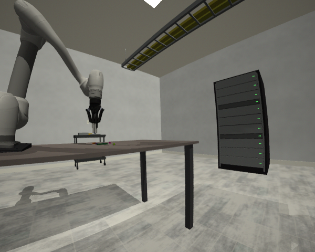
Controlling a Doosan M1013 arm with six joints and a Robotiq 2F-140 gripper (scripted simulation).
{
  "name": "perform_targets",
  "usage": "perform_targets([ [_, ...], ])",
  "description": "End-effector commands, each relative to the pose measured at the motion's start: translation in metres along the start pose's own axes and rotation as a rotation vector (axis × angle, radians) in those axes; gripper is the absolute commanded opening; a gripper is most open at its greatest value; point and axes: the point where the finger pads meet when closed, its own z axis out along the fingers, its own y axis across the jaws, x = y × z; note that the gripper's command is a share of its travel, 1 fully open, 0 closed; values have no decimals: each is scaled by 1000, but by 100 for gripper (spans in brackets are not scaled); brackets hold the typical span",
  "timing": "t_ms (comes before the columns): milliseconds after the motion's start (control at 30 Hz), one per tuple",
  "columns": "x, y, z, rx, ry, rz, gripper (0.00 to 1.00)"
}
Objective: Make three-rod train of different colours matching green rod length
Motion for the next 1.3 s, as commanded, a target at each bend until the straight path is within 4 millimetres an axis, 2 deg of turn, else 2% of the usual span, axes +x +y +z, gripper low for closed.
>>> perform_targets([
  [0,-1,0,16,5,1,4,3],
  [400,-1,0,62,5,1,4,3],
  [667,-1,0,70,5,1,4,3],
  [1267,-1,0,70,5,1,4,3],
])
